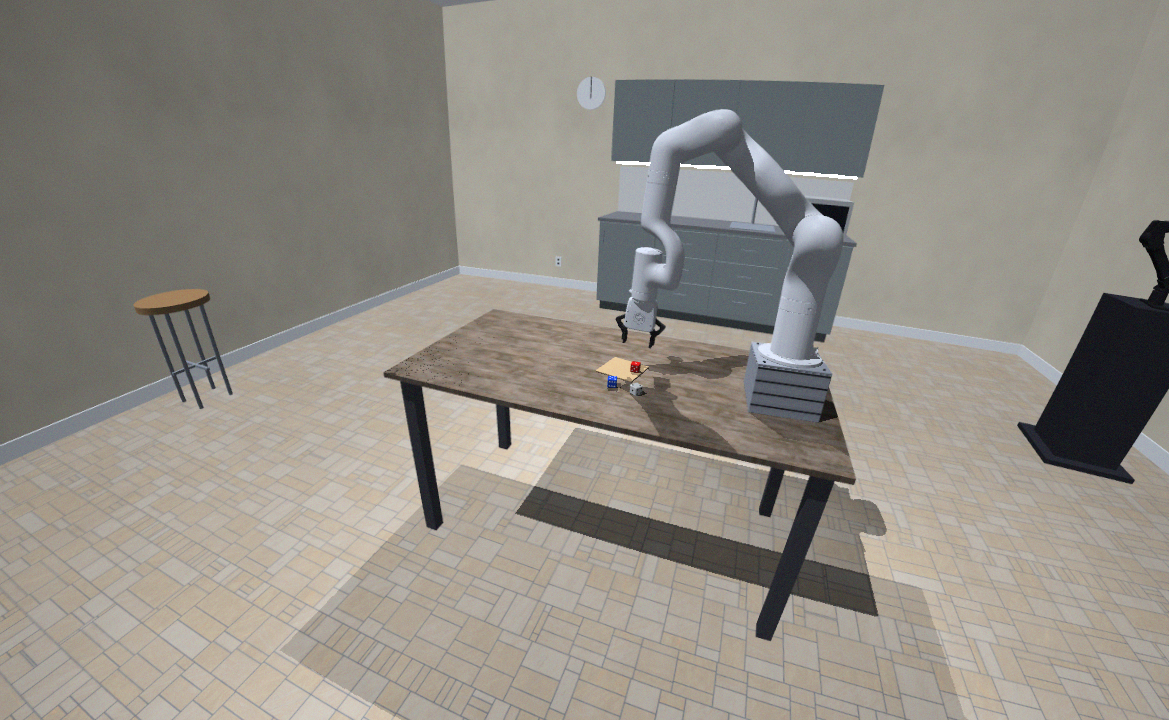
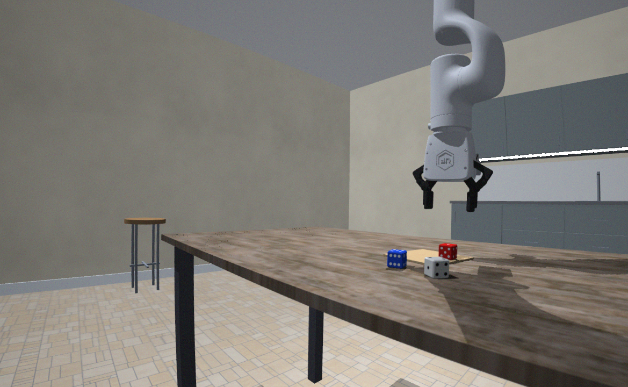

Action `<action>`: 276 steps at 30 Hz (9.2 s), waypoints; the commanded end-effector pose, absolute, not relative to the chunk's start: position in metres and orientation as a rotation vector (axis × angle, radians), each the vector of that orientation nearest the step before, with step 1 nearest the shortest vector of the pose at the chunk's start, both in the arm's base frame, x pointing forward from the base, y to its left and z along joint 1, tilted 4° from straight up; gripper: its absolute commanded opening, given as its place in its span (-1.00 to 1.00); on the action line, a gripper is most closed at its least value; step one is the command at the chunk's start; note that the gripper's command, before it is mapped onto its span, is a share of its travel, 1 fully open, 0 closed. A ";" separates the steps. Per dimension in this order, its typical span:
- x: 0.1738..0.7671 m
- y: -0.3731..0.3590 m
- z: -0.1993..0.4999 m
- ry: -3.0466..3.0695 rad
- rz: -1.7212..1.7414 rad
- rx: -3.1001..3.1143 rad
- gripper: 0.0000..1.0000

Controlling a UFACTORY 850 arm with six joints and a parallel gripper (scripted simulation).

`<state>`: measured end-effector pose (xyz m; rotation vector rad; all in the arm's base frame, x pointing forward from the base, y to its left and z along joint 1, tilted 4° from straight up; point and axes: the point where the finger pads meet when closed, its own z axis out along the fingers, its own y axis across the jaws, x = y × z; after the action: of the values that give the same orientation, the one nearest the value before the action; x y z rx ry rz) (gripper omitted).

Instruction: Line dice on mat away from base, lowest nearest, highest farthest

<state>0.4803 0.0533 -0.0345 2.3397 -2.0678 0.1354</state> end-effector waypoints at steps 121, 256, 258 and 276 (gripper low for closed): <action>0.424 0.192 -0.103 -0.752 0.046 2.988 -0.05; 0.425 0.190 -0.138 -0.752 0.046 2.988 -0.05; 0.425 0.190 -0.138 -0.752 0.046 2.988 -0.05; 0.425 0.190 -0.138 -0.752 0.046 2.988 -0.05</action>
<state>0.4247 0.1894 -0.1384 2.9816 -0.7512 0.0392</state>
